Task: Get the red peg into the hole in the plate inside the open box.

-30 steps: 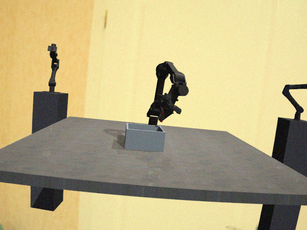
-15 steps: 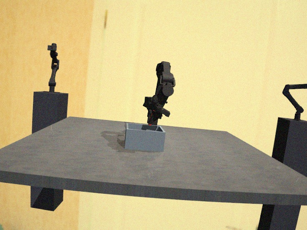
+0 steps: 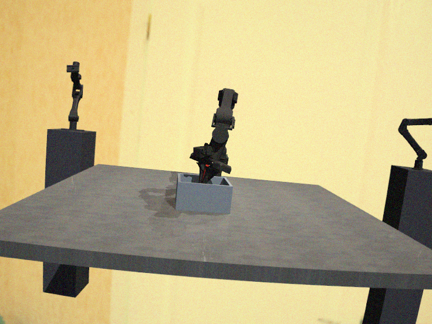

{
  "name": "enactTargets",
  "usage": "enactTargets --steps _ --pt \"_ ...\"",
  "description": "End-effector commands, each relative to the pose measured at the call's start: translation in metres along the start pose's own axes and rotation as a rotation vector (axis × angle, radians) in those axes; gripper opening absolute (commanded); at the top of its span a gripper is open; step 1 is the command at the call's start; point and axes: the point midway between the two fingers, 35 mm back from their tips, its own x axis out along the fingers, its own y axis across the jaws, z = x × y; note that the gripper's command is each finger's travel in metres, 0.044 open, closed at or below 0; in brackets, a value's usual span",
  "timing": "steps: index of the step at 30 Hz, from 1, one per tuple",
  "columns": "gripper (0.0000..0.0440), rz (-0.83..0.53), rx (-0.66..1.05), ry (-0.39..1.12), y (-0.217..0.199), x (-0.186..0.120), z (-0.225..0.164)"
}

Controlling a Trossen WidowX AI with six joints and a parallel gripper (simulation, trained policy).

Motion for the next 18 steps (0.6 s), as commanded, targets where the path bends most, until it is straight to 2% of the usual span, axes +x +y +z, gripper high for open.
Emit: enactTargets --steps 1,3,6,16,18 --pt "0.0103 -0.009 -0.043 0.054 -0.002 0.019 -0.006" --pt "0.0153 -0.008 -0.049 0.068 -0.002 0.024 -0.006" --pt "0.0195 -0.004 -0.065 0.077 -0.001 0.027 0.000" --pt "0.0440 0.058 -0.059 0.107 0.022 0.014 0.031" --pt "0.0440 0.074 -0.060 0.115 0.028 0.010 0.036"
